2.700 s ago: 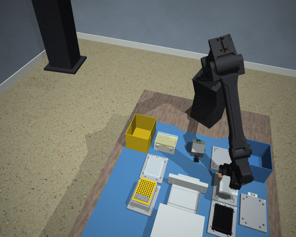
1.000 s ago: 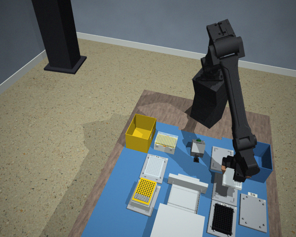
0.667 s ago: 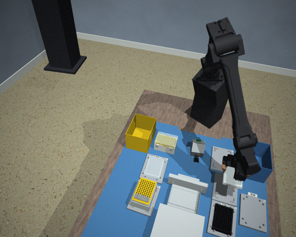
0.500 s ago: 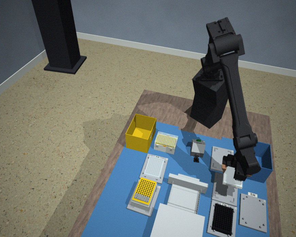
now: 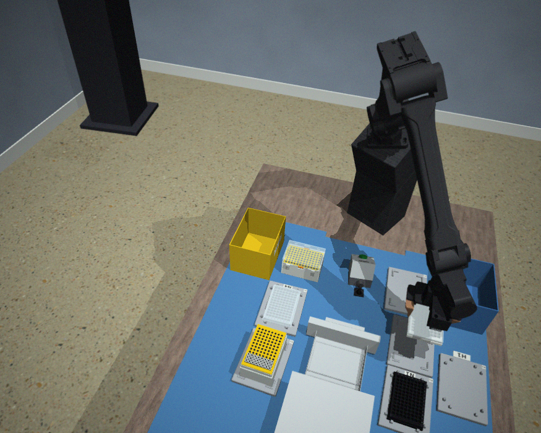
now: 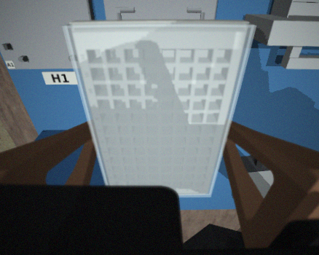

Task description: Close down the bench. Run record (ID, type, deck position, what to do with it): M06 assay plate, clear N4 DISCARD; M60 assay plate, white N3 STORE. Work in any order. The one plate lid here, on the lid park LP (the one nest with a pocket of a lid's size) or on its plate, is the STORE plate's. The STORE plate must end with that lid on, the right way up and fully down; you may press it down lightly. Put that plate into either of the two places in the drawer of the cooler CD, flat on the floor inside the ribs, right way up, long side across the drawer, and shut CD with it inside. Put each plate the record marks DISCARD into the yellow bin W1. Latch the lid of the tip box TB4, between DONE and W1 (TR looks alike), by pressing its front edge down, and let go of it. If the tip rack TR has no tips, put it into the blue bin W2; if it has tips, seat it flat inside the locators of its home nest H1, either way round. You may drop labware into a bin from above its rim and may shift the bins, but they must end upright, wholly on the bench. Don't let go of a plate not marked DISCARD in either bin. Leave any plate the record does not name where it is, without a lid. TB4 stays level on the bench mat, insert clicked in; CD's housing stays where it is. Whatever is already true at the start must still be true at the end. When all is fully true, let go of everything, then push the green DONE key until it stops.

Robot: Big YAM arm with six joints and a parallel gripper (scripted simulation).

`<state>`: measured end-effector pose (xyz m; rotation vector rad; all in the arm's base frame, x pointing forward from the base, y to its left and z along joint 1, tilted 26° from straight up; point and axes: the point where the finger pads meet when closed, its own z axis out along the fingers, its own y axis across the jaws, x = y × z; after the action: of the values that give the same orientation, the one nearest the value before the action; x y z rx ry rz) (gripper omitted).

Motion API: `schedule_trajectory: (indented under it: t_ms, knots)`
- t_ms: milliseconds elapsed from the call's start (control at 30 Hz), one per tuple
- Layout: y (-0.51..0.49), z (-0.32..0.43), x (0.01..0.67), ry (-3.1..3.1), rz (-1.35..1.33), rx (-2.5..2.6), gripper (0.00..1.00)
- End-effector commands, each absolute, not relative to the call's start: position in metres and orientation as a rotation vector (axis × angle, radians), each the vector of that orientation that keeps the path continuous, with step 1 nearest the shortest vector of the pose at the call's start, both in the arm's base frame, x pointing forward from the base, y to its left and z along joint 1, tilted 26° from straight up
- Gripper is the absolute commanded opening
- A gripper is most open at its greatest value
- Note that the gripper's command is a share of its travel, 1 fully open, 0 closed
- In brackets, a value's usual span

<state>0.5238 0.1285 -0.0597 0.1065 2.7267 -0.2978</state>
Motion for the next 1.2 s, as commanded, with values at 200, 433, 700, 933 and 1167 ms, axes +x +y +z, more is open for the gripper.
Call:
schedule_trajectory:
  t_ms: [200, 433, 700, 933, 1167]
  knots:
    - [0.133, -0.056, 0.519, 2.728, -0.299, 0.11, 0.0]
    - [0.133, -0.056, 0.519, 2.728, -0.299, 0.11, 0.0]
    - [0.133, -0.056, 0.519, 2.728, -0.299, 0.11, 0.0]
    - [0.112, -0.036, 0.535, 2.721, -0.346, -0.157, 0.0]
    - [0.103, -0.03, 0.549, 2.706, -0.39, -0.383, 0.0]
